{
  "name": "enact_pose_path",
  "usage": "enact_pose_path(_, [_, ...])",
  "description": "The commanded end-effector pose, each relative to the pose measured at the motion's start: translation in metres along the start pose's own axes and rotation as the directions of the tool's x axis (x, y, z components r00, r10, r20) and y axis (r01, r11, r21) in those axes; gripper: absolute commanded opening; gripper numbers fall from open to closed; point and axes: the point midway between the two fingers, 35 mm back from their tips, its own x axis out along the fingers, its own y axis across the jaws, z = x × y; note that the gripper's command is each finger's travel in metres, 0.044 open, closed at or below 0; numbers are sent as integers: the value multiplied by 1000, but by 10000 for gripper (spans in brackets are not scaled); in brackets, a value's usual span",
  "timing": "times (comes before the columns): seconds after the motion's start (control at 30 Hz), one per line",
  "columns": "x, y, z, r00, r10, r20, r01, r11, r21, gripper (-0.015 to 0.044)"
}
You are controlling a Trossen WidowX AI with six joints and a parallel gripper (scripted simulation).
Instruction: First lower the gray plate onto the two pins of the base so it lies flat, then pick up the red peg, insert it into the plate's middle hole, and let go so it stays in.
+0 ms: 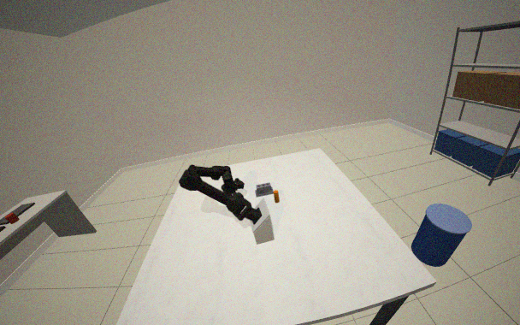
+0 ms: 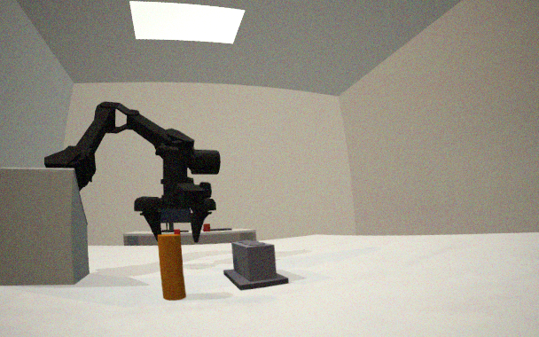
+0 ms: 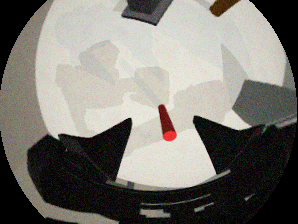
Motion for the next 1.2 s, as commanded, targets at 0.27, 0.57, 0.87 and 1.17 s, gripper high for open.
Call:
enact_pose_path(0.27, [7, -2, 0, 1000, -8, -9, 8, 1000, 11, 256])
enact_pose_path(0.57, [7, -2, 0, 1000, -8, -9, 8, 1000, 11, 20])
enact_pose_path(0.87, [7, -2, 0, 1000, -8, -9, 8, 1000, 11, 0])
enact_pose_path(1.17, [0, -1, 1, 1000, -9, -7, 9, 1000, 11, 0])
